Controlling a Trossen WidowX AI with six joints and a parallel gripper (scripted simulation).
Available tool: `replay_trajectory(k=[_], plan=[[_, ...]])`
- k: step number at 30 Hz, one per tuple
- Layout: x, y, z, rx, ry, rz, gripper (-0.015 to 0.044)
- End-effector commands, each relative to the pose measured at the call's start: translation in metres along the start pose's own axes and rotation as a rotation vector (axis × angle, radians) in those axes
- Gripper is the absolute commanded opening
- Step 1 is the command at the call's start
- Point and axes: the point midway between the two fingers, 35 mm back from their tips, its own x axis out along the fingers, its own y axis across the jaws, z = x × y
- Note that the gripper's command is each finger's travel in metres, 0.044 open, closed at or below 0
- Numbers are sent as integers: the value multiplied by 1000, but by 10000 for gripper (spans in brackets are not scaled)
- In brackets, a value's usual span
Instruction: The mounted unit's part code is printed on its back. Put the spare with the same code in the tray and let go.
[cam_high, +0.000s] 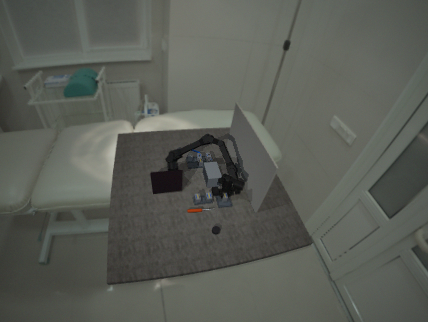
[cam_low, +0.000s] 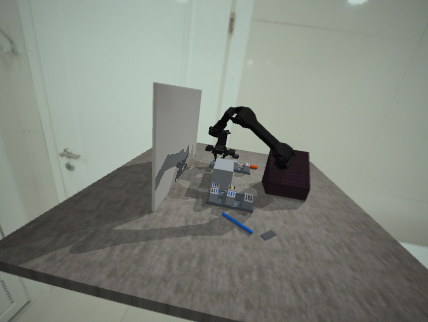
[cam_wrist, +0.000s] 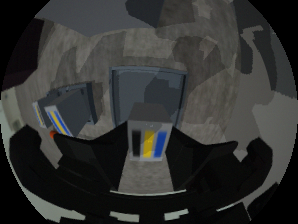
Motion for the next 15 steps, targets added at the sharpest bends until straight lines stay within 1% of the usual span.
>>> replay_trajectory(k=[1, 15], plan=[[0, 0, 0, -1, 0, 0, 79], [0, 0, 0, -1, 0, 0, 440]])
